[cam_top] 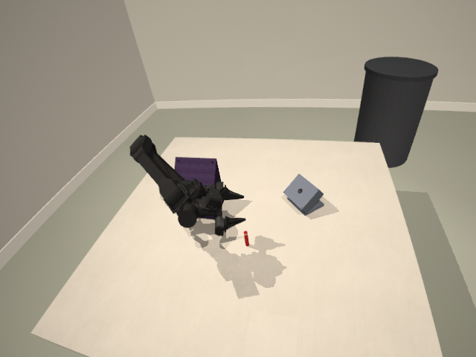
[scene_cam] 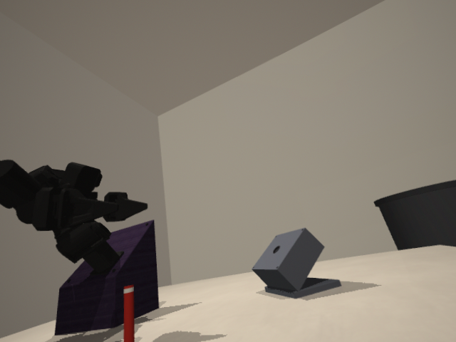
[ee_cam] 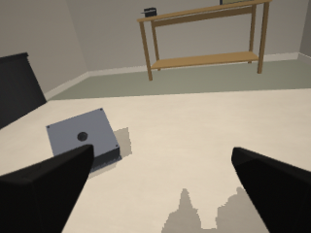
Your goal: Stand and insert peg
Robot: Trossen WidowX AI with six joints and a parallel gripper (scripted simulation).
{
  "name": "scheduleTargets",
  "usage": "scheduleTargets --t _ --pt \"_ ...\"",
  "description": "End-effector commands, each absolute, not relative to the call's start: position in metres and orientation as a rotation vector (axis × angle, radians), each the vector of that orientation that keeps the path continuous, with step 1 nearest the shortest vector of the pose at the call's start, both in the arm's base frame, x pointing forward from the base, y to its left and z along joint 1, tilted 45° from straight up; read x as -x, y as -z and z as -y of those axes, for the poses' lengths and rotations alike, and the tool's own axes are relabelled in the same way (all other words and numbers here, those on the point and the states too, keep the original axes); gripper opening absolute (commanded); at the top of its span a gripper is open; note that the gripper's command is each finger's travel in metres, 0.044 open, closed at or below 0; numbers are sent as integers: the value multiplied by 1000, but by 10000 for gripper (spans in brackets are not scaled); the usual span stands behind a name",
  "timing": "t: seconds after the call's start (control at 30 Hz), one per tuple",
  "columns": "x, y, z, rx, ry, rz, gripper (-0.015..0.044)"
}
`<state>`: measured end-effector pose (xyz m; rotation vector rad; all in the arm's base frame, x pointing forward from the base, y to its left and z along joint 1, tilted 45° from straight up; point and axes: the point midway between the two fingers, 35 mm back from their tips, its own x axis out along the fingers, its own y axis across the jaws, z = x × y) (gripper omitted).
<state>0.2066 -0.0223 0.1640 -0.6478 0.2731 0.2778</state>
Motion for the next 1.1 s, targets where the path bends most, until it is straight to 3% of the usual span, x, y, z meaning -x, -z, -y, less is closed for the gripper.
scheduleTargets --t 0.0,0.57,1.07 --pt "-210 -157 26 570 -263 -378 440" --pt "-214 -119 42 363 -144 -897 440" --pt "-213 -103 54 444 68 -1302 440"
